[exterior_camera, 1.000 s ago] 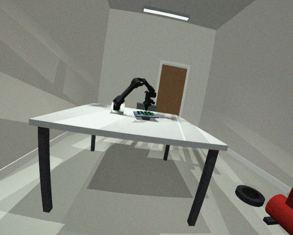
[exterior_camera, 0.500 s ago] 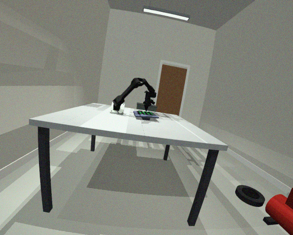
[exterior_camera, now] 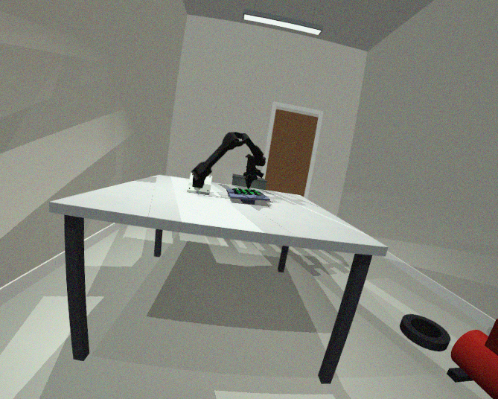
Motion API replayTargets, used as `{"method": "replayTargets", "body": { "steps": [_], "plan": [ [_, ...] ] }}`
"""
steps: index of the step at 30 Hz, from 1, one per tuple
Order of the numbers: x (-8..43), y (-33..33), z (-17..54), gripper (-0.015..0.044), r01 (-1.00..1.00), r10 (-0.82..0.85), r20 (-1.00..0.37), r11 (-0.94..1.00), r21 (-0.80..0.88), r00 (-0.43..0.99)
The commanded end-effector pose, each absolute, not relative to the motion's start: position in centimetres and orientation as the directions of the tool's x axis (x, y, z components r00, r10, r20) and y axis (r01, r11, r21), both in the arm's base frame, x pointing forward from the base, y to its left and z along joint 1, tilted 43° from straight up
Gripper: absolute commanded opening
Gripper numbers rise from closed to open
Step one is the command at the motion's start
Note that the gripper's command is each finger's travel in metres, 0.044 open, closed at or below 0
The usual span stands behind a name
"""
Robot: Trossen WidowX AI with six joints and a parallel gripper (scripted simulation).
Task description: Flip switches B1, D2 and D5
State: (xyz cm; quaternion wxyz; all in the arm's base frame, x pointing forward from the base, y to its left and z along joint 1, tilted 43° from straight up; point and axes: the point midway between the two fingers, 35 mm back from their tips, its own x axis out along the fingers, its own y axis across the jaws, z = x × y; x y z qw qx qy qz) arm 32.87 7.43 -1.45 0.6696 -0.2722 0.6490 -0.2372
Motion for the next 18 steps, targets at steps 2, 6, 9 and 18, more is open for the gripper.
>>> {"method": "replayTargets", "body": {
  "steps": [2, 6, 9, 18],
  "plan": [
    [32.82, 7.17, -1.56, 0.0000, -0.042, -0.676, -0.736, 0.734, -0.678, 0.044],
    [32.82, 7.14, -1.60, 0.0000, -0.042, -0.676, -0.735, 0.734, -0.678, 0.044],
    [32.82, 7.11, -1.63, 0.0000, -0.042, -0.676, -0.735, 0.734, -0.678, 0.044],
    [32.83, 7.03, -1.72, 0.0000, -0.042, -0.676, -0.735, 0.734, -0.678, 0.044]
  ]
}}
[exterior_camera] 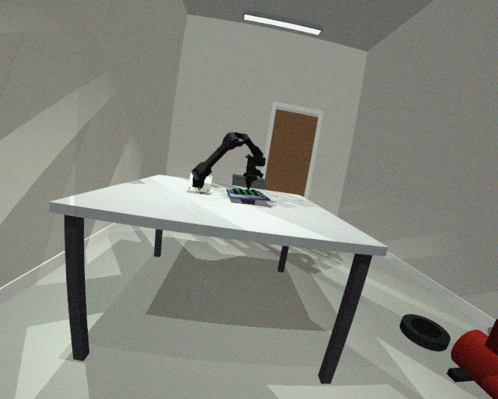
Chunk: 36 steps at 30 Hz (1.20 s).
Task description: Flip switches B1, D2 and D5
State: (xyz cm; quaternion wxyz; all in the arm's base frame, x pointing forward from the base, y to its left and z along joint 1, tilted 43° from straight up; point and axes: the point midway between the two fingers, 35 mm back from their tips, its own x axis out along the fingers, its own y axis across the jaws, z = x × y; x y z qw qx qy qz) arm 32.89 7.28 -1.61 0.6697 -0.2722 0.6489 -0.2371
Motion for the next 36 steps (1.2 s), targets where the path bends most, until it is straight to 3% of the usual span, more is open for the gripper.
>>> {"method": "replayTargets", "body": {
  "steps": [1, 28, 36],
  "plan": [
    [32.8, 7.0, -1.7, 0.0000, -0.042, -0.676, -0.735, 0.734, -0.678, 0.044],
    [32.9, 6.8, -2.0, 0.0000, -0.042, -0.676, -0.735, 0.734, -0.678, 0.044],
    [32.3, 11.3, 2.9, 0.0000, -0.043, -0.673, -0.737, 0.736, -0.676, 0.069]
  ]
}}
